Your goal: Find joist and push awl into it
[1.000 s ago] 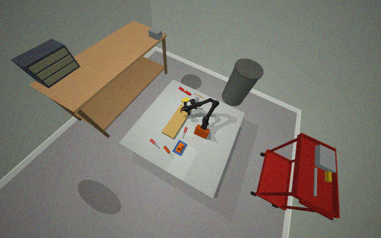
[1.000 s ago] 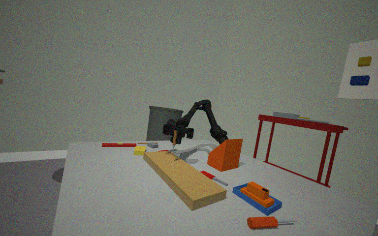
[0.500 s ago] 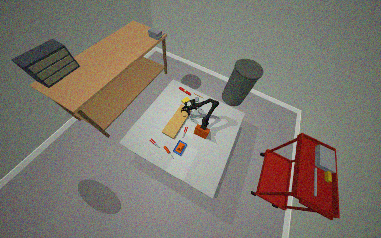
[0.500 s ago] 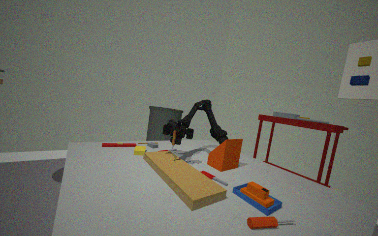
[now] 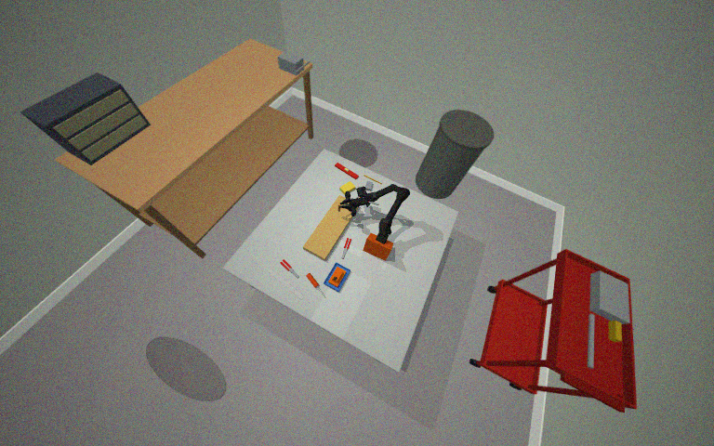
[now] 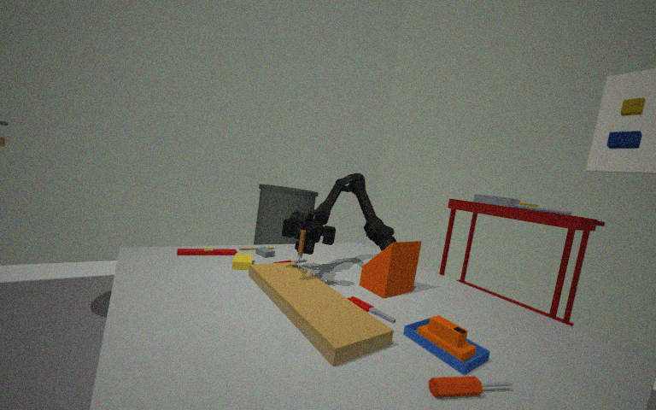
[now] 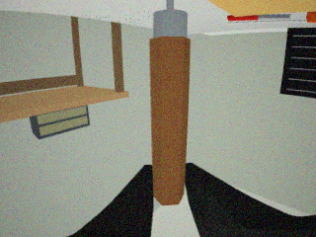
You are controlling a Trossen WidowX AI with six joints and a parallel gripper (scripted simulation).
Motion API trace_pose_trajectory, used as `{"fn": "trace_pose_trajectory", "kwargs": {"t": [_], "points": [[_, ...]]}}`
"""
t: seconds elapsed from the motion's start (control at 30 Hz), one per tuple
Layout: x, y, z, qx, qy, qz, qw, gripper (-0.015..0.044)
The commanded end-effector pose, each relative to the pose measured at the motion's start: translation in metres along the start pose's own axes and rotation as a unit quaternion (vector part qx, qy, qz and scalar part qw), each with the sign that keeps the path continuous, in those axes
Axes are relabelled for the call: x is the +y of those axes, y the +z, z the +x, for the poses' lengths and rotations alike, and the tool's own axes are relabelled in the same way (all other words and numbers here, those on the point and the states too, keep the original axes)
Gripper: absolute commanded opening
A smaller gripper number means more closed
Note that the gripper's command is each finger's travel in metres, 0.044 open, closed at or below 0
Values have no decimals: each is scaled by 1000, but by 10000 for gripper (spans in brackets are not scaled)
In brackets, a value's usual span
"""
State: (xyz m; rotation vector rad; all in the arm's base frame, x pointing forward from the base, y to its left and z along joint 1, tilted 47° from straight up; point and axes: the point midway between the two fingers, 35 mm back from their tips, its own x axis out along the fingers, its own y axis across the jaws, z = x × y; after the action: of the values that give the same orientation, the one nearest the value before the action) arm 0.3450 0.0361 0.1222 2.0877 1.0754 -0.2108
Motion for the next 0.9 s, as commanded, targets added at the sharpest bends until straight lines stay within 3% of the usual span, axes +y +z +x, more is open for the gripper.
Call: {"fn": "trace_pose_trajectory", "kwargs": {"t": [0.0, 0.87], "points": [[-1, 4, 1, 3, -3, 1, 1000, 0], [-1, 23, 0, 3, -2, 1, 1000, 0]]}}
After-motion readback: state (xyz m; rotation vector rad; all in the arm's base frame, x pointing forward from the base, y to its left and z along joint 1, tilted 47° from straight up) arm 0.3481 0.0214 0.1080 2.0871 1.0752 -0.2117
